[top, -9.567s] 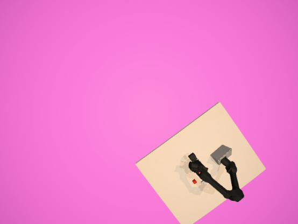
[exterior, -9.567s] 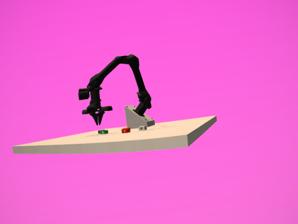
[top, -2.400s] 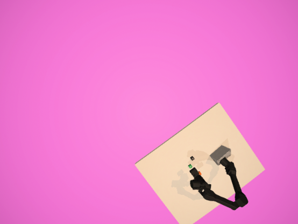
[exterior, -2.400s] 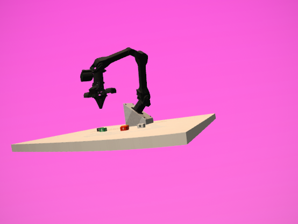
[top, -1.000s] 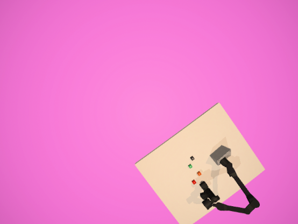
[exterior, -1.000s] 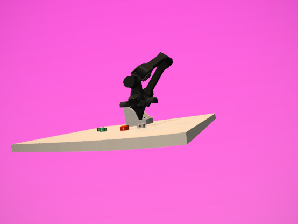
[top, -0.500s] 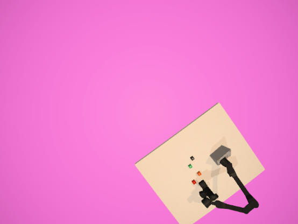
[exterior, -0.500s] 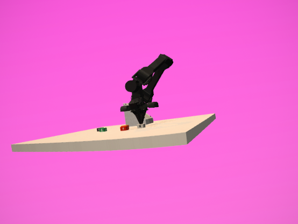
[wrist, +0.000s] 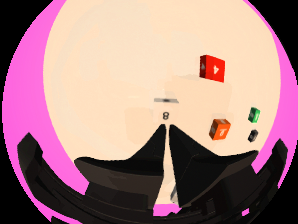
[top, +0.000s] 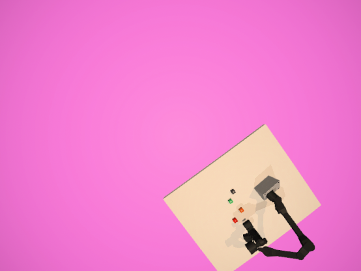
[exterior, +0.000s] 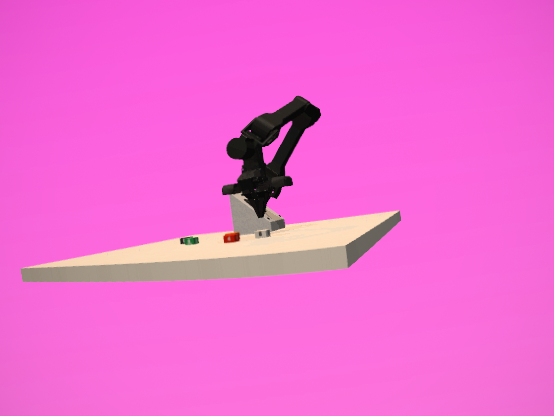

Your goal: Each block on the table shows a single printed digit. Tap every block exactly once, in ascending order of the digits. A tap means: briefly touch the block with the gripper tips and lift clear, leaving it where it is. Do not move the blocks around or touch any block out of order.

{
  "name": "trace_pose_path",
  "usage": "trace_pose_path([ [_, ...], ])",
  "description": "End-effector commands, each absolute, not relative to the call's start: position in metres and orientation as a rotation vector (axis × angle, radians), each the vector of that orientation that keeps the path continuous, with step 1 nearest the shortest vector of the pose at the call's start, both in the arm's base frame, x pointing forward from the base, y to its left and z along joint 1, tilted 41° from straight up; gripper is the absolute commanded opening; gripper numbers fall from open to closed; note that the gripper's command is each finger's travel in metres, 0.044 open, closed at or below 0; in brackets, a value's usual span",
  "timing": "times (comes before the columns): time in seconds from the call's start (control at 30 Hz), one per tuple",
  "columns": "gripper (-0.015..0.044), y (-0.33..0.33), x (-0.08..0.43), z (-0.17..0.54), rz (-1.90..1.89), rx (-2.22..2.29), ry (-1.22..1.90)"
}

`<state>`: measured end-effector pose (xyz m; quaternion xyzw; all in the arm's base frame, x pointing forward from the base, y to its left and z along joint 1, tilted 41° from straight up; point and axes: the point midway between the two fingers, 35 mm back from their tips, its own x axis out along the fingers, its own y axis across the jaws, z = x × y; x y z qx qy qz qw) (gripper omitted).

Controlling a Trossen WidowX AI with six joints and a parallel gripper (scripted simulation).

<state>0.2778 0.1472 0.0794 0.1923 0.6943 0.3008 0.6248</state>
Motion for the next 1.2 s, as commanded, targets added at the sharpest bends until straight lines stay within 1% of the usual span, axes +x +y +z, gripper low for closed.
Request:
trace_pose_path([
  [0.0,0.0020,0.117,0.288,0.115,0.689,0.440,1.577],
  [0.1,0.0020,0.101,0.289,0.133,0.690,0.441,1.577],
  [0.27,0.0020,0.099,0.289,0.131,0.689,0.440,1.577],
  [0.47,0.0020,0.025,0.274,0.072,0.683,0.436,1.580],
  [0.53,0.0020,0.017,0.270,0.065,0.686,0.438,1.580],
  [0.7,0.0020,0.019,0.270,0.063,0.686,0.438,1.580],
  [0.9,0.0020,0.068,0.260,0.006,0.688,0.440,1.579],
  [1.17,0.0020,0.071,0.259,0.002,0.689,0.440,1.579],
])
